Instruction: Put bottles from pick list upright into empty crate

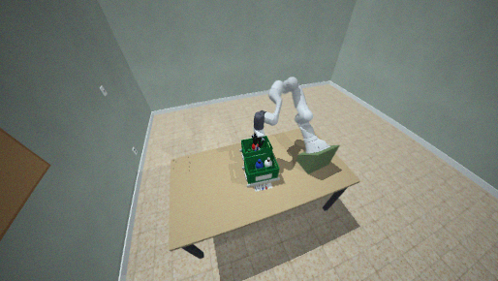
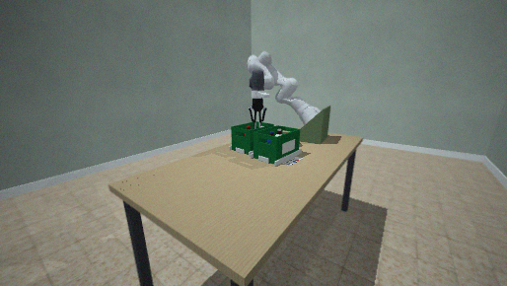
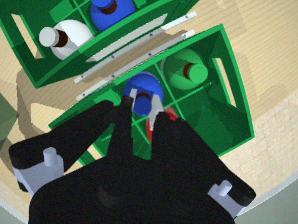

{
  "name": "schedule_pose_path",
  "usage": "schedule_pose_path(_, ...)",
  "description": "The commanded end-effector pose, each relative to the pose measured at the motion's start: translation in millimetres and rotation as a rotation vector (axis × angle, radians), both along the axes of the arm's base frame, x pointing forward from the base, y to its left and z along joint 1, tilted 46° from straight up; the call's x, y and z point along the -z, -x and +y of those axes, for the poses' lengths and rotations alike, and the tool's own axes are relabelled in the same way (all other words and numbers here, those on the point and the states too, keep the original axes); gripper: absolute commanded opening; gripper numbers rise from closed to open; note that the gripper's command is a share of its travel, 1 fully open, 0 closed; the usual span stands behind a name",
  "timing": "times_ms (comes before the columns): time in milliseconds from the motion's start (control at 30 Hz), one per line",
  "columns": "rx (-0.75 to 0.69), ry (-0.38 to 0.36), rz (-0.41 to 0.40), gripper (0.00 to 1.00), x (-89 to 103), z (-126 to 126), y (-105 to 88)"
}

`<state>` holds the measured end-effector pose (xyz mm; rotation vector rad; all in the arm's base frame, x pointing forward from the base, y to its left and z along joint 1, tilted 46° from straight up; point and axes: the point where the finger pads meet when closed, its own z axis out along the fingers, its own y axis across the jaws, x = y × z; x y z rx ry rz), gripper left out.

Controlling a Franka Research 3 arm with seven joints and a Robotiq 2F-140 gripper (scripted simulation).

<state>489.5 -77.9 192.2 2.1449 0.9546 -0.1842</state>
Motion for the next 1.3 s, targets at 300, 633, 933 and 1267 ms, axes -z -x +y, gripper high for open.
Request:
schedule_pose_path(300, 0.004, 0.0, -0.003, 0.0, -10.9, 10, 2.9)
schedule_pose_path(633, 0.004, 0.0, -0.003, 0.0, -20.2, 20, 5.1)
schedule_pose_path(933, 0.004, 0.0, -0.003, 0.0, -30.6, 30, 7.6)
schedule_pose_path(1267, 0.004, 0.0, -0.003, 0.0, -39.9, 40, 9.8)
